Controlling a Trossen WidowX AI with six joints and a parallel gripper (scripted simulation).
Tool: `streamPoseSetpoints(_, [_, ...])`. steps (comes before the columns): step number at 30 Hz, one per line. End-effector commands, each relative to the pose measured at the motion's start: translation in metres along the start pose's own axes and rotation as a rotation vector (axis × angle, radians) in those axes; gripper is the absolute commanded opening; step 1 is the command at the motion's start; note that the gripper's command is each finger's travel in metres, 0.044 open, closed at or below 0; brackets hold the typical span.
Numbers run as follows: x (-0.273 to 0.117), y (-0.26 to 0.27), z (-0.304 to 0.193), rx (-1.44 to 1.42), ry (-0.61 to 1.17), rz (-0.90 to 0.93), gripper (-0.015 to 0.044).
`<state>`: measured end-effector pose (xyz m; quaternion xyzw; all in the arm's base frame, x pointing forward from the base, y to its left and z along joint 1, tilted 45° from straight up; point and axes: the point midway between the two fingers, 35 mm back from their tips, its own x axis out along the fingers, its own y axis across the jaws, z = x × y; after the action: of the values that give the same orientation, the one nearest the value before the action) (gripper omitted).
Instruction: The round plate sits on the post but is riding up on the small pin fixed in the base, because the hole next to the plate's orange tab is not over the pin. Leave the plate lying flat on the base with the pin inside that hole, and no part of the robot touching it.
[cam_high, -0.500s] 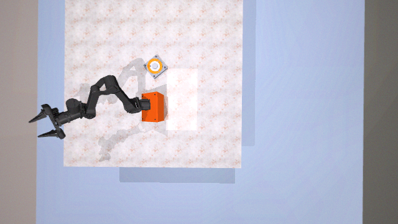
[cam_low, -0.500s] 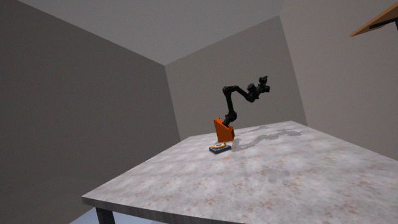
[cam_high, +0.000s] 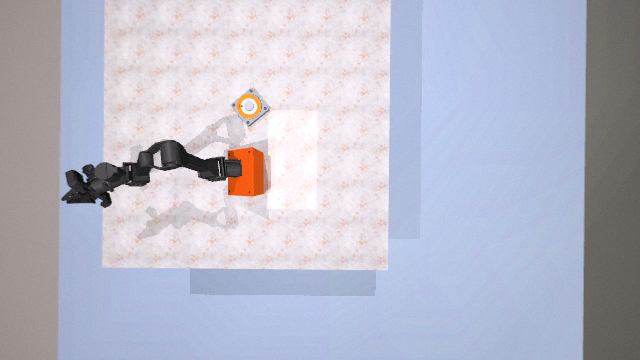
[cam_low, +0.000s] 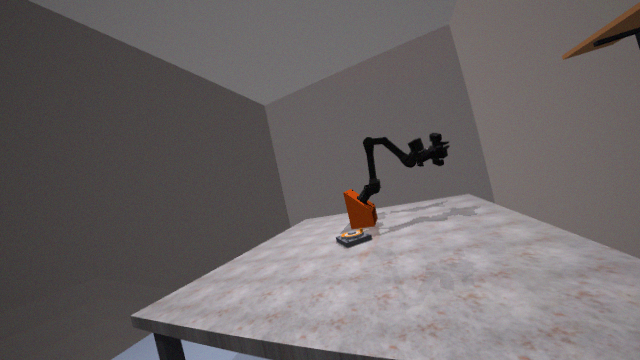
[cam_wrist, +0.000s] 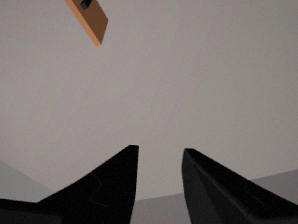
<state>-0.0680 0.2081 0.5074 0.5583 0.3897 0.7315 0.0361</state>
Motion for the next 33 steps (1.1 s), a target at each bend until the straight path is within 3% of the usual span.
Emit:
streamPoseSetpoints(1, [-0.01,-0.04,0.065,-0.248,-0.156,-0.206,0.0])
streamPoseSetpoints(11, [-0.076,-0.083,0.184,-0.61,-0.385,-0.63,0.0])
streamPoseSetpoints(17, [-0.161,-0.089,0.26,-0.775,-0.509,-0.979,0.0])
streamPoseSetpoints(20, [-0.183,-0.075,0.28,-0.806,-0.596,-1.008,0.0])
streamPoseSetpoints(27, [-0.269,-0.064,0.315,-0.83,-0.691,-1.27,0.0])
streamPoseSetpoints(33, [-0.381,-0.043,0.324,-0.75,-0.76,-1.573,0.0])
